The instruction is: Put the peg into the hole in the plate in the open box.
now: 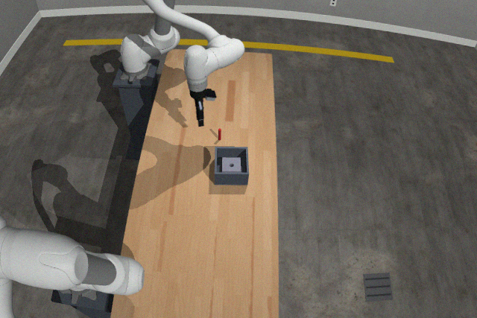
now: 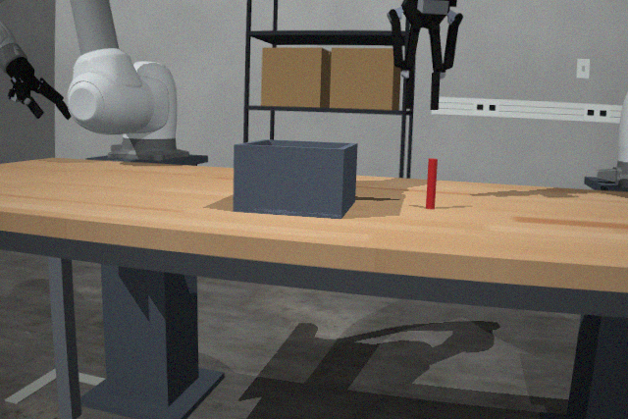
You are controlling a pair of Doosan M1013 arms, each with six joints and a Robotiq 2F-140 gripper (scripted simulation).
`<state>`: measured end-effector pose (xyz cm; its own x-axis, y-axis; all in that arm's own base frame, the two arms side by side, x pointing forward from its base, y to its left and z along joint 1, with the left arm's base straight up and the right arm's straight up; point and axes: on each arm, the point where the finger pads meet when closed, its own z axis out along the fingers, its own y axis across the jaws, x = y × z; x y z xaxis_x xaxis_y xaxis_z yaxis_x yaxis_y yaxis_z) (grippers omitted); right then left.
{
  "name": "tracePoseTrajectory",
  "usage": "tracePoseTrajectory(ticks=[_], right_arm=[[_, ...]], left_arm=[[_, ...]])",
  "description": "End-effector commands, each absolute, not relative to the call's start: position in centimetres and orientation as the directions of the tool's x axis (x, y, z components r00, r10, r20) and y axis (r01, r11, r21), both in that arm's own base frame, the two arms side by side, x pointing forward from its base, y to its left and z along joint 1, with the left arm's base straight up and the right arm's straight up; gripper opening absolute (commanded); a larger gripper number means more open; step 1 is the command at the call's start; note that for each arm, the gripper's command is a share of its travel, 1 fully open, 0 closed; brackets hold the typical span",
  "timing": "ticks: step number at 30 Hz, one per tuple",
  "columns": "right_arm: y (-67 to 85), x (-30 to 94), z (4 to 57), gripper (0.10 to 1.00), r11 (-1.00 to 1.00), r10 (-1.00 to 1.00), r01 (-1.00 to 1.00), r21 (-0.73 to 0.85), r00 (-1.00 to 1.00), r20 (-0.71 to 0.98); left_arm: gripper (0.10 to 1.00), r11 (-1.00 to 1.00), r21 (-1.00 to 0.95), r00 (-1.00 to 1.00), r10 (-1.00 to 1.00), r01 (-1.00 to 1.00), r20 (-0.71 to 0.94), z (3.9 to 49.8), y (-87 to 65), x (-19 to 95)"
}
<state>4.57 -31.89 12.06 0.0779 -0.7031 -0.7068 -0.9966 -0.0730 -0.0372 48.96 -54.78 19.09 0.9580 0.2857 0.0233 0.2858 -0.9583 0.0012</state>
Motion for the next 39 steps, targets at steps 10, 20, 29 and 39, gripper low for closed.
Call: tracePoseTrajectory(ticks=[10, 20, 29, 39], right_arm=[[-31.9, 4.6, 12.1, 1.0, -0.073, -0.704, -0.997, -0.038, 0.078, -0.706], [-31.9, 4.6, 12.1, 1.0, -0.073, -0.704, -0.997, -0.038, 0.078, -0.706], [-31.9, 4.6, 12.1, 1.0, -0.073, -0.704, -0.997, -0.038, 0.078, -0.706], [-31.9, 4.6, 12.1, 1.0, -0.073, -0.704, -0.997, -0.038, 0.078, -0.706]], left_arm=[[0.327, -0.959, 0.001, 0.959, 0.285, 0.285, 0.001, 17.8, -53.8, 52.8], [0.327, -0.959, 0.001, 0.959, 0.285, 0.285, 0.001, 15.3, -51.9, 58.5], [0.327, -0.959, 0.001, 0.959, 0.285, 0.285, 0.001, 14.3, -51.9, 58.5], [0.327, -0.959, 0.001, 0.959, 0.285, 0.285, 0.001, 10.6, -51.9, 58.5]])
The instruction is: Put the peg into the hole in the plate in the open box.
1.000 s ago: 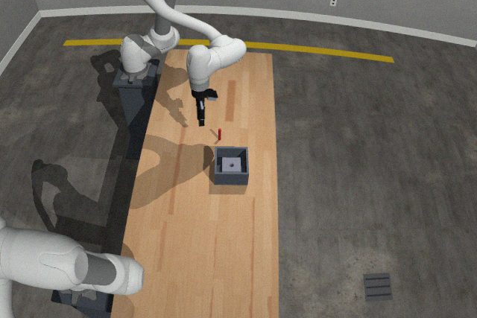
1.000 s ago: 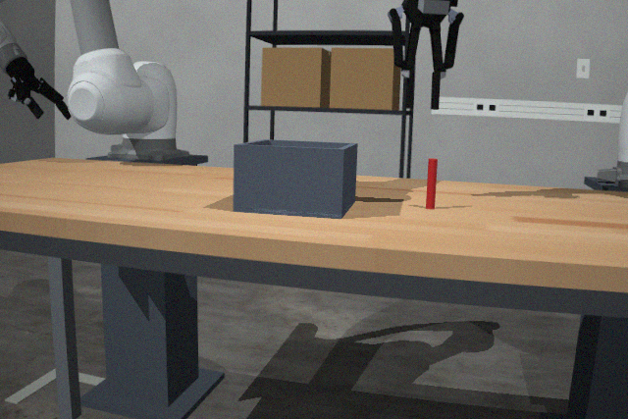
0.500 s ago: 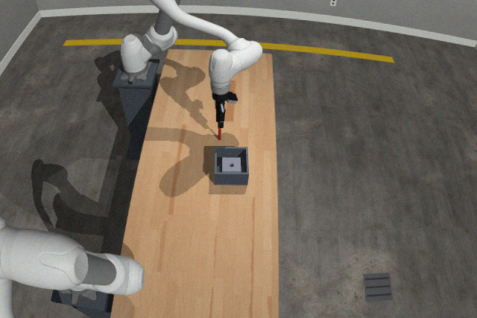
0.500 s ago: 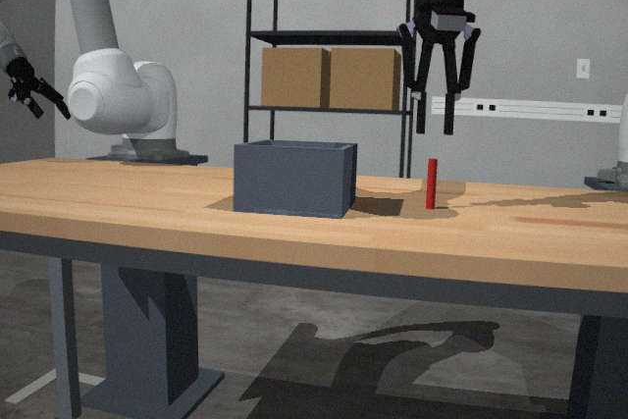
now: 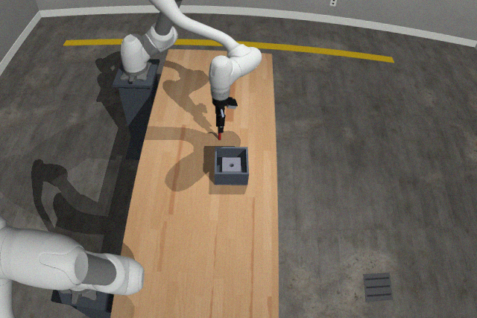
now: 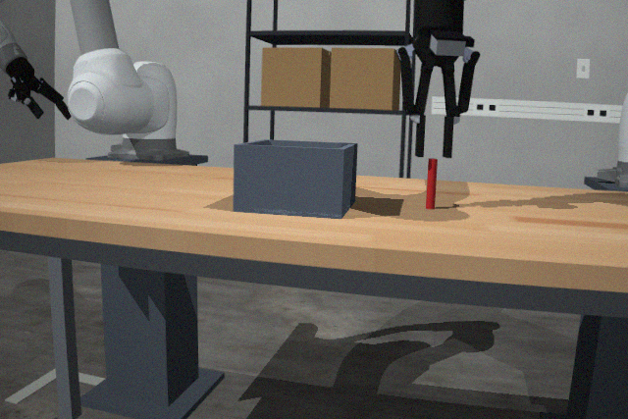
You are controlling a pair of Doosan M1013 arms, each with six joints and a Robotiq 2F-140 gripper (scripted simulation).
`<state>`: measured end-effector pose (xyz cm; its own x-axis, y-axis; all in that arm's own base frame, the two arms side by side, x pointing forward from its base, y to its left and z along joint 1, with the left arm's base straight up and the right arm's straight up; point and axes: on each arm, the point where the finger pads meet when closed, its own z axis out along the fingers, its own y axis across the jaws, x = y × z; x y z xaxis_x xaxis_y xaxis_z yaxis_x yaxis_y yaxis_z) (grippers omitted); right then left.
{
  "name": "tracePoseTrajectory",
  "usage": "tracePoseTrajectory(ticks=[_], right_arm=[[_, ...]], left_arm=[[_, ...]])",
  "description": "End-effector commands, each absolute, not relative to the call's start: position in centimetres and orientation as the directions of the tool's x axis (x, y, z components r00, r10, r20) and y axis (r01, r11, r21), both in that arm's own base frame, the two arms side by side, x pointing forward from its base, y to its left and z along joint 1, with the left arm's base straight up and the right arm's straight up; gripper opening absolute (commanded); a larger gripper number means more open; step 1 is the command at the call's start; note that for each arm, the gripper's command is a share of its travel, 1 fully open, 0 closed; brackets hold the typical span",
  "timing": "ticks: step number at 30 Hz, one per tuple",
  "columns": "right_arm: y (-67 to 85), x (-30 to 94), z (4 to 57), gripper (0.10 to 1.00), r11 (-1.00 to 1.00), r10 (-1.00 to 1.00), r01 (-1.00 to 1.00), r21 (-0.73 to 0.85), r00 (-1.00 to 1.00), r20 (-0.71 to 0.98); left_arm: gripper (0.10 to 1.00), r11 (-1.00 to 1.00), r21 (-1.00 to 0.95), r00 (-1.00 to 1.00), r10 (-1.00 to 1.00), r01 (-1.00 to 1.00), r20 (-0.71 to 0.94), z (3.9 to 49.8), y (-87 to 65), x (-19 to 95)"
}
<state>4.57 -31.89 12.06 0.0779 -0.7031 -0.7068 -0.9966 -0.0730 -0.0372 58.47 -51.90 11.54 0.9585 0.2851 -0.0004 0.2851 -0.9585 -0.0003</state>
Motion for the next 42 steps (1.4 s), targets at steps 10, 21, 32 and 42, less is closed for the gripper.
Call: tracePoseTrajectory(ticks=[10, 21, 32, 42], right_arm=[[-31.9, 4.6, 12.1, 1.0, -0.073, -0.704, -0.997, -0.038, 0.078, -0.706], [-31.9, 4.6, 12.1, 1.0, -0.073, -0.704, -0.997, -0.038, 0.078, -0.706], [-31.9, 4.6, 12.1, 1.0, -0.073, -0.704, -0.997, -0.038, 0.078, -0.706], [-31.9, 4.6, 12.1, 1.0, -0.073, -0.704, -0.997, -0.038, 0.078, -0.706]], left_arm=[[0.327, -0.959, 0.001, 0.959, 0.285, 0.285, 0.001, 9.0, -51.9, 58.5], [0.099, -0.959, 0.001, 0.959, 0.285, 0.285, 0.001, 9.0, -51.9, 58.5], [0.099, -0.959, 0.001, 0.959, 0.285, 0.285, 0.001, 10.9, -51.9, 58.5], [0.099, -0.959, 0.001, 0.959, 0.285, 0.285, 0.001, 16.4, -51.9, 58.5]])
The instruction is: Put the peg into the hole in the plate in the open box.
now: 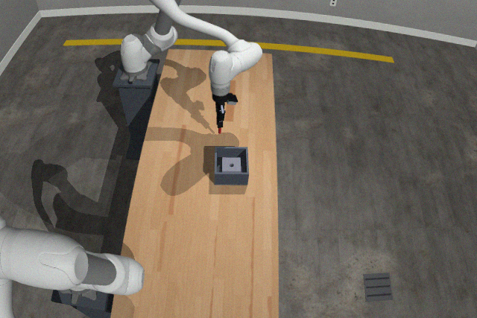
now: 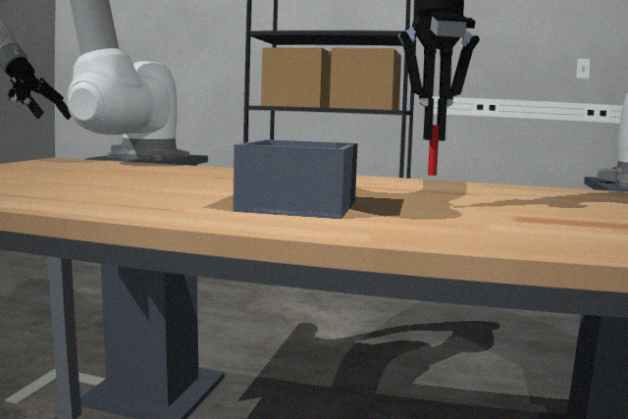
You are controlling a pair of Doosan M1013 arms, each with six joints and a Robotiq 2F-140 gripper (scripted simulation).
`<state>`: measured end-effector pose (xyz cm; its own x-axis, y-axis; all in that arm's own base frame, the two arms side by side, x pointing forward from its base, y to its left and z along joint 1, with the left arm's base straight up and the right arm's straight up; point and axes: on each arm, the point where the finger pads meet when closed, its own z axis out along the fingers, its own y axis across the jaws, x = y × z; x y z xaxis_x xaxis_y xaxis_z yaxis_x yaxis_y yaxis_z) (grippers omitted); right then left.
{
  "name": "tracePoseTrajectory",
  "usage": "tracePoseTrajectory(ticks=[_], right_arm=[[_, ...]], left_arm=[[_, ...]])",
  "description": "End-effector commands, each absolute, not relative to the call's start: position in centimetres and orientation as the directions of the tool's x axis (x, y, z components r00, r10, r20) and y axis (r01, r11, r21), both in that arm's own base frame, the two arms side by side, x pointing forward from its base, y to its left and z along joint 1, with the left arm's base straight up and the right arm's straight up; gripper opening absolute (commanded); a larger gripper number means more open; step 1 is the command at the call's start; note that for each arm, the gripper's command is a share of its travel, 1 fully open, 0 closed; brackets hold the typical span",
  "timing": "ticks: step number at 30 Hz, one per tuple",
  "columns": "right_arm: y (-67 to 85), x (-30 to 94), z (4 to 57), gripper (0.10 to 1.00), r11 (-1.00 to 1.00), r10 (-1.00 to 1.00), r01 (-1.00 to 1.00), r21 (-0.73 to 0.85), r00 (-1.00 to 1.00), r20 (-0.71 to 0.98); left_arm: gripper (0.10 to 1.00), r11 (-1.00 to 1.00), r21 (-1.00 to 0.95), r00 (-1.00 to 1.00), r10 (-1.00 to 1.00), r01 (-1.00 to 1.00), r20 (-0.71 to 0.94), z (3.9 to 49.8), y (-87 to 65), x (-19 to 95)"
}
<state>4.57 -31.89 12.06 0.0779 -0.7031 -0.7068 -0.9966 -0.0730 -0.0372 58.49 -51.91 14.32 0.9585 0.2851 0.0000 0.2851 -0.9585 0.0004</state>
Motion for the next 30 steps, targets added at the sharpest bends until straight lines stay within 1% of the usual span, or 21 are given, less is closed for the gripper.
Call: tracePoseTrajectory(ticks=[1, 5, 9, 20, 30], right_arm=[[-31.9, 4.6, 12.1, 1.0, -0.073, -0.704, -0.997, -0.038, 0.078, -0.706], [-31.9, 4.6, 12.1, 1.0, -0.073, -0.704, -0.997, -0.038, 0.078, -0.706], [-31.9, 4.6, 12.1, 1.0, -0.073, -0.704, -0.997, -0.038, 0.078, -0.706], [-31.9, 4.6, 12.1, 1.0, -0.073, -0.704, -0.997, -0.038, 0.078, -0.706], [-31.9, 4.6, 12.1, 1.0, -0.073, -0.704, -0.997, -0.038, 0.078, -0.706]], left_arm=[[0.099, -0.959, 0.001, 0.959, 0.285, 0.285, 0.001, 17.1, -51.9, 58.5], [0.099, -0.959, 0.001, 0.959, 0.285, 0.285, 0.001, 19.3, -51.9, 58.5], [0.099, -0.959, 0.001, 0.959, 0.285, 0.285, 0.001, 20.5, -51.9, 58.5], [0.099, -0.959, 0.001, 0.959, 0.285, 0.285, 0.001, 20.8, -52.5, 58.8], [0.099, -0.959, 0.001, 0.959, 0.285, 0.285, 0.001, 21.3, -58.3, 61.5]])
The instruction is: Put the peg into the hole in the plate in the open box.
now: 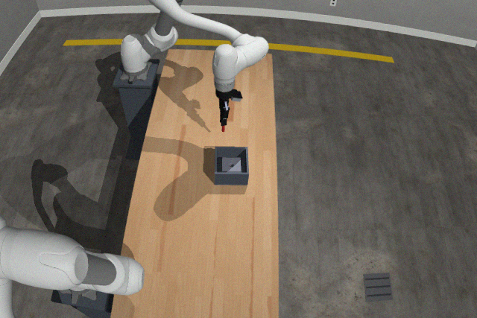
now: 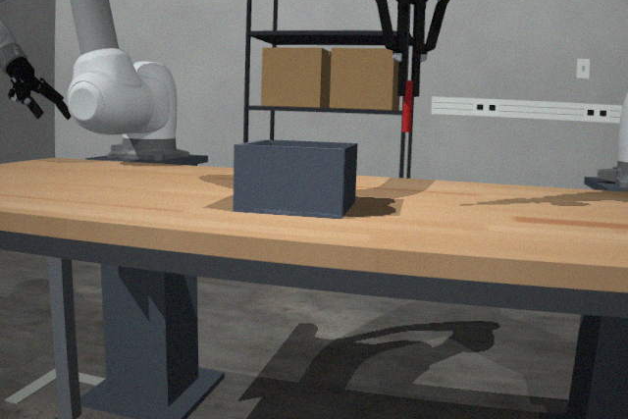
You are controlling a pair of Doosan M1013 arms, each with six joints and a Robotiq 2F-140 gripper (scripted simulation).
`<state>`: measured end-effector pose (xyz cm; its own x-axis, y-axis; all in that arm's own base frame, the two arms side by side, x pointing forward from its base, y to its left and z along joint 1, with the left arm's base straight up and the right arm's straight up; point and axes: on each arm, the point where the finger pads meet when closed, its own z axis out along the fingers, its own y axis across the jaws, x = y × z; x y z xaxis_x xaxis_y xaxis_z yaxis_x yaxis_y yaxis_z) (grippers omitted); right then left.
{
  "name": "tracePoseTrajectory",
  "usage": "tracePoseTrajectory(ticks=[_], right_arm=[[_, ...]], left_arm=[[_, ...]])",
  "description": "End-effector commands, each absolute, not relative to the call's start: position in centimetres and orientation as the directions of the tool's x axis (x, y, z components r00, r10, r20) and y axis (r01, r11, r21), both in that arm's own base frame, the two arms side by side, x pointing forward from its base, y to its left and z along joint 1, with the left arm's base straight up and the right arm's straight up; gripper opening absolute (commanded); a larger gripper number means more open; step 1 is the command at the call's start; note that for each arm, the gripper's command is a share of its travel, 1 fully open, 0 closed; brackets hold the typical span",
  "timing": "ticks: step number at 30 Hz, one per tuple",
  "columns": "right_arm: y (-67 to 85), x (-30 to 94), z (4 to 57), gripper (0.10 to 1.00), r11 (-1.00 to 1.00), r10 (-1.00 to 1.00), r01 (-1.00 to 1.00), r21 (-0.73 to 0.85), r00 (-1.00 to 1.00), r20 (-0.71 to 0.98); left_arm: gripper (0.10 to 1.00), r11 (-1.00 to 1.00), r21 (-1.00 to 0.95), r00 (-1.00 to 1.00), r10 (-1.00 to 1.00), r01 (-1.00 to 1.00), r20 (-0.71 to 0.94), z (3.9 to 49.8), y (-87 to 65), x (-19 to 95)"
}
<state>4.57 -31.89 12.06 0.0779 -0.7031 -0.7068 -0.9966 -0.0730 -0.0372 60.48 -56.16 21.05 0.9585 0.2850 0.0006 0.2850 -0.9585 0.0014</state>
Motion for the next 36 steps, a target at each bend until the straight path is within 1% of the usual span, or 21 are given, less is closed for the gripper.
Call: tracePoseTrajectory(ticks=[1, 13, 36], right_arm=[[-31.9, 4.6, 12.1, 1.0, -0.073, -0.704, -0.997, -0.038, 0.078, -0.706], [-31.9, 4.6, 12.1, 1.0, -0.073, -0.704, -0.997, -0.038, 0.078, -0.706], [-31.9, 4.6, 12.1, 1.0, -0.073, -0.704, -0.997, -0.038, 0.078, -0.706]], left_arm=[[0.099, -0.959, 0.001, 0.959, 0.285, 0.285, 0.001, 21.3, -59.4, 61.9], [0.099, -0.959, 0.001, 0.959, 0.285, 0.285, 0.001, 20.9, -70.7, 65.4], [0.099, -0.959, 0.001, 0.959, 0.285, 0.285, 0.001, 20.8, -72.0, 65.7]])
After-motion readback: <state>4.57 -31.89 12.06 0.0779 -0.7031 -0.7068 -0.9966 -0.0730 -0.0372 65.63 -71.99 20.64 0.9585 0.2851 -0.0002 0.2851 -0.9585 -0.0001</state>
